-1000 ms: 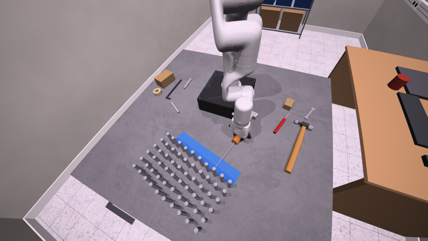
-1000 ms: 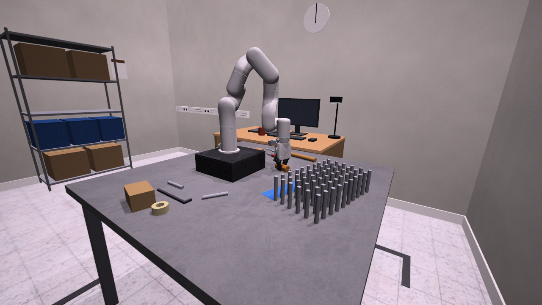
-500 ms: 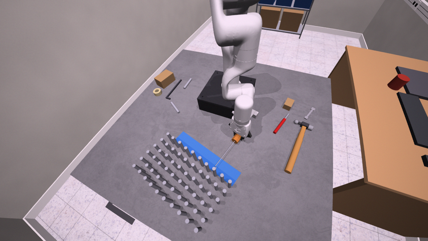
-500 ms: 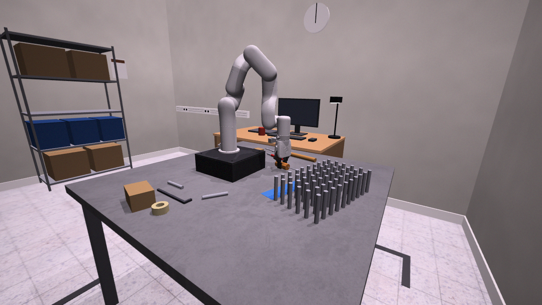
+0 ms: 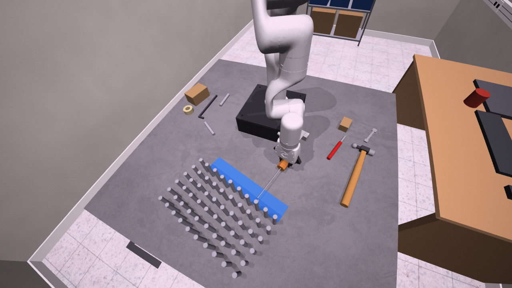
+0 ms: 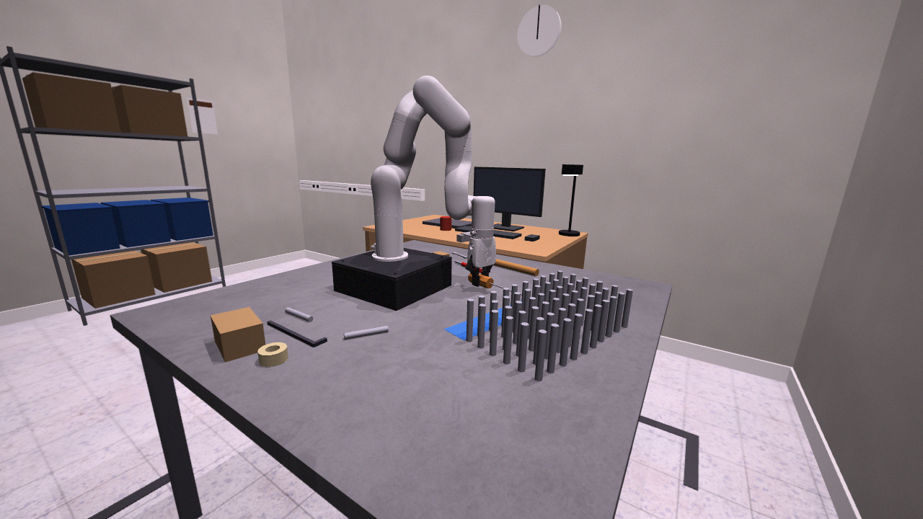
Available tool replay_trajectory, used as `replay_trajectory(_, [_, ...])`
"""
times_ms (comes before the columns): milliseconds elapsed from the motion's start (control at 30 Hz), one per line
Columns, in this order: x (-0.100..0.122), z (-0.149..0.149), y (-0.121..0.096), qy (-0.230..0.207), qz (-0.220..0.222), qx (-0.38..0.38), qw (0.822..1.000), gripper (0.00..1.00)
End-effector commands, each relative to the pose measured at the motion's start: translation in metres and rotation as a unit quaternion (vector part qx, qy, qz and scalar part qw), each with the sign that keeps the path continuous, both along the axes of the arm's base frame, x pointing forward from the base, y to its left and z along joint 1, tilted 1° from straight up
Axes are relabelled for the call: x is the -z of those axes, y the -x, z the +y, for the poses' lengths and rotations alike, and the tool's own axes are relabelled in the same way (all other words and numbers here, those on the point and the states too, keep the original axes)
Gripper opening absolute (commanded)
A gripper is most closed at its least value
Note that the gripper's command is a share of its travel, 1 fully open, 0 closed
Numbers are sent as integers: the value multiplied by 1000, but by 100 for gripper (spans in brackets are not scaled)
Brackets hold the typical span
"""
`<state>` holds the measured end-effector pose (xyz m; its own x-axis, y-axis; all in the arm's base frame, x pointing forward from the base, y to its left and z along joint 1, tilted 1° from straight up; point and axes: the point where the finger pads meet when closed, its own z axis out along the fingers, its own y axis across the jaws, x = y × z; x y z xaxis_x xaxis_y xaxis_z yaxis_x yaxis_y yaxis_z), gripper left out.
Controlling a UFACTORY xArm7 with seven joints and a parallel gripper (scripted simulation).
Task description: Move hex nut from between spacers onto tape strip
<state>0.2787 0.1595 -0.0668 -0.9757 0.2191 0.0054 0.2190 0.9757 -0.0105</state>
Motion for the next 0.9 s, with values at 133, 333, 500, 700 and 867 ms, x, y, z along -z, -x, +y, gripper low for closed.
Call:
replay_trajectory(133, [-1, -2, -1, -1, -1, 0, 1000, 0])
replay_trajectory(333, [-1, -5, 0, -1, -1, 0, 1000, 0])
replay_trajectory(500, [-1, -11, 2, -1, -1, 0, 1000, 0])
replay_trajectory(700, [-1, -21, 4, -1, -1, 0, 1000, 0])
replay_trajectory(867, [-1, -27, 5, -1, -1, 0, 1000, 0])
